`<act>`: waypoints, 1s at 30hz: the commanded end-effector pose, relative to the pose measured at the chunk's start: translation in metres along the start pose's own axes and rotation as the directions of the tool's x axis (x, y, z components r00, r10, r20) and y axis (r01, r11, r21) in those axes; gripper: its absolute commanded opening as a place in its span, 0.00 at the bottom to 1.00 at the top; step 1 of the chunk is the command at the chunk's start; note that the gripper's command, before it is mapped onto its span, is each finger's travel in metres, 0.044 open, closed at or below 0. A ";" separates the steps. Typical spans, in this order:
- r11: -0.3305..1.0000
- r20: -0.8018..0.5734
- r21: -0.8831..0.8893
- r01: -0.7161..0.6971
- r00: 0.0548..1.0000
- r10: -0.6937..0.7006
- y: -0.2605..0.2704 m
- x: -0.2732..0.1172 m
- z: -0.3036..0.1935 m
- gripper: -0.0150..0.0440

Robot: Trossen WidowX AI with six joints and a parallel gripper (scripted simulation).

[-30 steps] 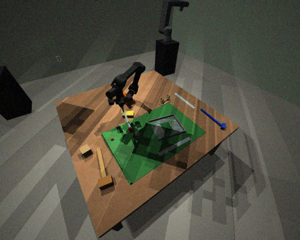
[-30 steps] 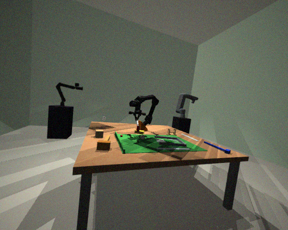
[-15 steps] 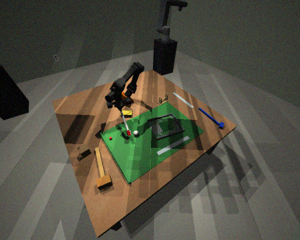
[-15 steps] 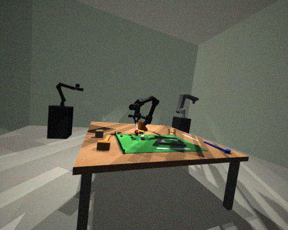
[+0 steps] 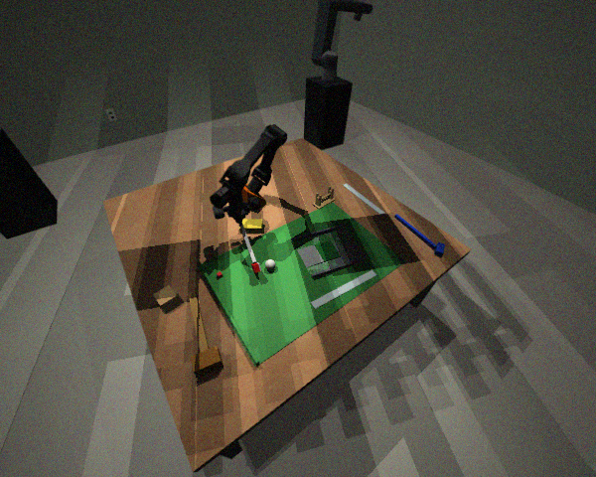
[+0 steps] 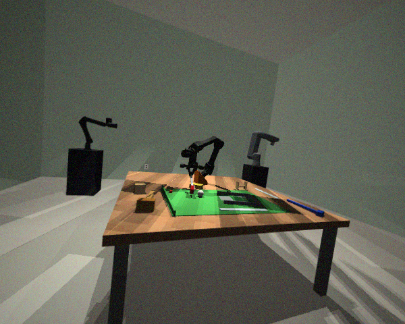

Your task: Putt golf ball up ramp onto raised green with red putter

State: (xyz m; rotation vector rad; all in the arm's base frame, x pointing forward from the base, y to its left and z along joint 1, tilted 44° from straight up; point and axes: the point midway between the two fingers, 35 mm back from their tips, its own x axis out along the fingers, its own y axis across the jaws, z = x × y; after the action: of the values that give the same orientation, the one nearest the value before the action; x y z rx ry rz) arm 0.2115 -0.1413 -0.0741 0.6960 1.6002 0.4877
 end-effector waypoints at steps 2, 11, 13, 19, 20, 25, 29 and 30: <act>1.000 0.006 0.006 -0.005 1.000 0.005 0.001 0.007 0.001 0.25; 1.000 0.000 0.000 0.000 1.000 0.000 0.000 0.009 0.000 0.25; 1.000 0.000 0.000 0.000 1.000 0.000 0.000 0.009 0.000 0.25; 1.000 0.002 0.001 -0.001 1.000 0.001 -0.007 0.010 0.000 0.25; 1.000 0.002 0.002 -0.001 1.000 0.001 -0.010 0.010 0.000 0.25; 1.000 0.007 0.005 -0.003 1.000 0.003 -0.028 0.013 0.000 0.25; 1.000 0.006 0.012 -0.007 1.000 0.007 -0.026 0.013 -0.001 0.25; 1.000 0.006 0.012 -0.007 1.000 0.007 -0.026 0.013 -0.001 0.25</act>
State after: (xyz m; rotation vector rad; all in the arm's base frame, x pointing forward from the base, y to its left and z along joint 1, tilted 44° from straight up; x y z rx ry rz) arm 0.2058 -0.1519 -0.1014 0.7106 1.5962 0.4811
